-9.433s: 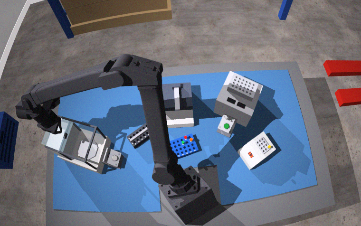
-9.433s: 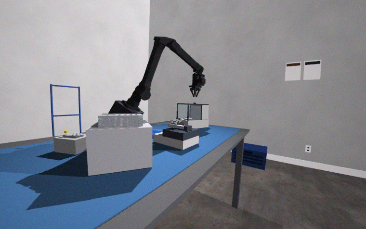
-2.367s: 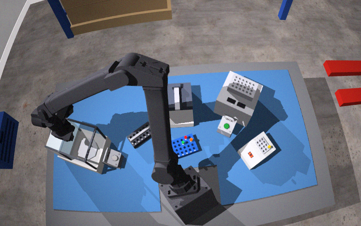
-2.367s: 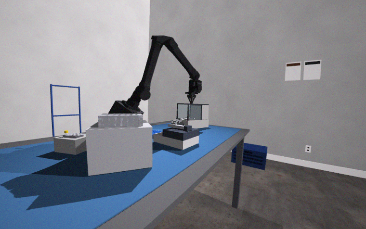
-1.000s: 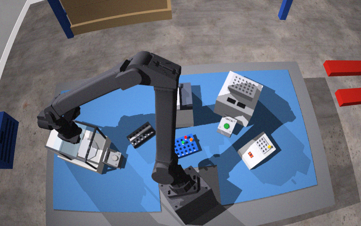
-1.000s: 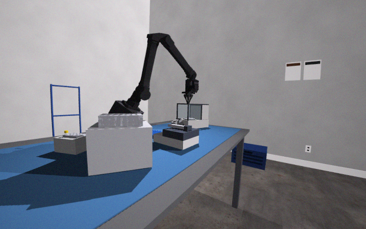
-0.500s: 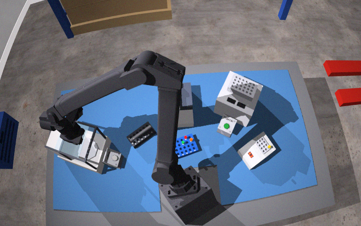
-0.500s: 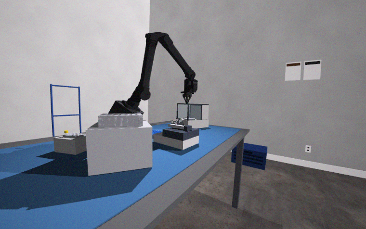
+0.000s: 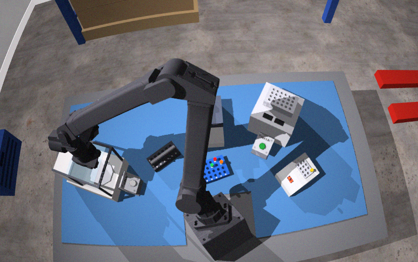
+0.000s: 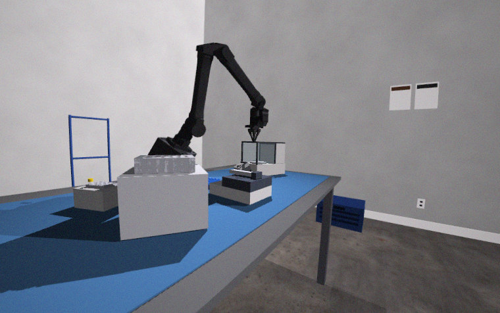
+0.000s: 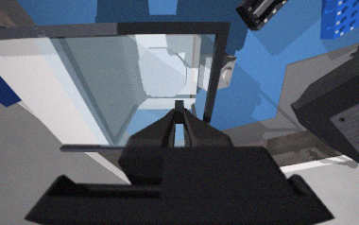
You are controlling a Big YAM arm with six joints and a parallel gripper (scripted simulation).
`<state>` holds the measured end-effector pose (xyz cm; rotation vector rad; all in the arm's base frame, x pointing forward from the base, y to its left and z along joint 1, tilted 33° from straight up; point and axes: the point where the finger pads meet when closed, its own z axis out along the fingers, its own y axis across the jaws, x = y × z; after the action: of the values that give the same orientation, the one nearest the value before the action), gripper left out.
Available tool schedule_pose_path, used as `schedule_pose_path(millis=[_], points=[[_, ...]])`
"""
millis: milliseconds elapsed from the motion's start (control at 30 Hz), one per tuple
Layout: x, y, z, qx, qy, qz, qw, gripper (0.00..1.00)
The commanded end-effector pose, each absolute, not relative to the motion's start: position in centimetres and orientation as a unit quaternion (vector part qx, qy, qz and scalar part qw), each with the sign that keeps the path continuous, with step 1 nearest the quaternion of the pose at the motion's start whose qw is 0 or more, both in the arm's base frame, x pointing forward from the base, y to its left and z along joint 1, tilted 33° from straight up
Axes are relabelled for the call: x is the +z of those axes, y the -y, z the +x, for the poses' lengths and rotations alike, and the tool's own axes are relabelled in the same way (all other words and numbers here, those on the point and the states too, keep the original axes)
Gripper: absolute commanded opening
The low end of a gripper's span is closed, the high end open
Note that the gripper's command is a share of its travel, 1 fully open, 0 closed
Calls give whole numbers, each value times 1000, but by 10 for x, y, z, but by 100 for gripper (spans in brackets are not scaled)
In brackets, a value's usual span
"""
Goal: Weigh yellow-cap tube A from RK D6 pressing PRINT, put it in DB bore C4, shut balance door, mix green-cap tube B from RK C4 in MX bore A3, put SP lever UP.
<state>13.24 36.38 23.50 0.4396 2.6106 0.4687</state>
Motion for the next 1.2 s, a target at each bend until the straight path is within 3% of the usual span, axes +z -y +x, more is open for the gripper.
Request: schedule_pose_path(millis=[0, 1167], points=[[243, -363, 127, 188, -942, 163, 224, 6], [240, -351, 128, 186, -943, 162, 225, 6]])
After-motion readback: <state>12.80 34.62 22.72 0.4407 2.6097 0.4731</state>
